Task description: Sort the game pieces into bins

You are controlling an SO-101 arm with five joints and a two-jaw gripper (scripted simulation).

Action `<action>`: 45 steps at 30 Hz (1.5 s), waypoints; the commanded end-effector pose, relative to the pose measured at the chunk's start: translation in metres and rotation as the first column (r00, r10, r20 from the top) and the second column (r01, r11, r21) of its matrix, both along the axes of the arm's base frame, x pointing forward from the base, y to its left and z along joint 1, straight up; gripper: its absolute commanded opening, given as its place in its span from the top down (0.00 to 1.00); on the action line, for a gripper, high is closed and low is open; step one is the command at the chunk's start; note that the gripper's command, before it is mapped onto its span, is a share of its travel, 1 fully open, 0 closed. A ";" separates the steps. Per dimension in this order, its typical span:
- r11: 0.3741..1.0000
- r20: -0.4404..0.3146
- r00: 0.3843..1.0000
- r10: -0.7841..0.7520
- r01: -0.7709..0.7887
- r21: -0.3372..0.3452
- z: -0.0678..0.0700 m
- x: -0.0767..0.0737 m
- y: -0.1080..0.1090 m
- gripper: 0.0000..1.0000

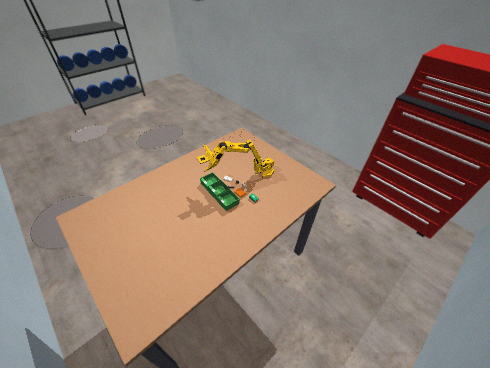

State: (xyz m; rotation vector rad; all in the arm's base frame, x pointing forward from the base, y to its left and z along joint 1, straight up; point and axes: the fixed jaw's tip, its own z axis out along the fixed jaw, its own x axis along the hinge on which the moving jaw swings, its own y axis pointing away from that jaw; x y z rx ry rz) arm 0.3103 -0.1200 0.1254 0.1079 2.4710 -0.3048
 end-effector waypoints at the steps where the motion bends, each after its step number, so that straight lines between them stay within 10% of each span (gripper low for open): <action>1: 1.000 0.049 0.999 -0.006 0.007 -0.024 0.015 0.000 -0.004 0.00; 25: 0.998 -0.141 0.990 -0.002 0.010 0.056 -0.047 -0.001 -0.004 0.00; 45: 0.998 -0.159 0.987 -0.001 0.011 0.063 -0.052 -0.003 -0.003 0.00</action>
